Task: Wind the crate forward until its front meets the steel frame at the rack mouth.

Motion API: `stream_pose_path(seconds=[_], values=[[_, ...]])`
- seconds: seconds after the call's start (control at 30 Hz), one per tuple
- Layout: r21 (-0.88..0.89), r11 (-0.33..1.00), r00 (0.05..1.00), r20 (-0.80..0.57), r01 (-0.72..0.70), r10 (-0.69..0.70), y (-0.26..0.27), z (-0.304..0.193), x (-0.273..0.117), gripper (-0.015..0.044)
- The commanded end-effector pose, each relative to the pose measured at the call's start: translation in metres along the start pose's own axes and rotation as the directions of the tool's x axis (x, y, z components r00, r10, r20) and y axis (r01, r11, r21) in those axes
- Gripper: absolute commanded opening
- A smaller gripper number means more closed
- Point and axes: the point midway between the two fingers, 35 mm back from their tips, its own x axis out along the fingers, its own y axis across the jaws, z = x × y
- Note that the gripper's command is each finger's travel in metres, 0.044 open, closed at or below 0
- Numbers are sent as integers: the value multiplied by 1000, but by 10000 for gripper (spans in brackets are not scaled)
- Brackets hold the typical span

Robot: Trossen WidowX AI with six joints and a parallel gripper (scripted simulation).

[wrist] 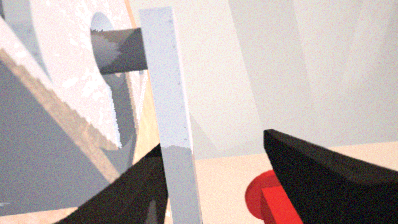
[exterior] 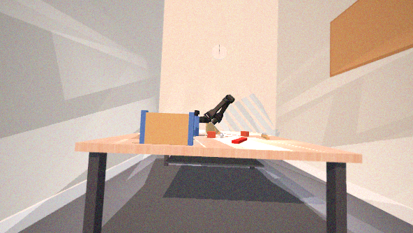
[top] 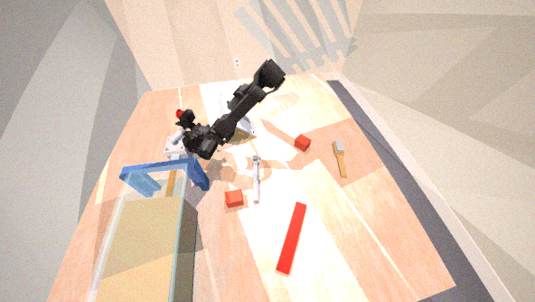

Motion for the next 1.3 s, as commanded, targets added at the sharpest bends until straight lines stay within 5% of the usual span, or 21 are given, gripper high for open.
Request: stream_pose_path(seconds=[0.0,1.27], values=[[0,1000,1000,0,8,-8,-1,0,0,240],[0,1000,1000,0,0,0,4,2,0,240]])
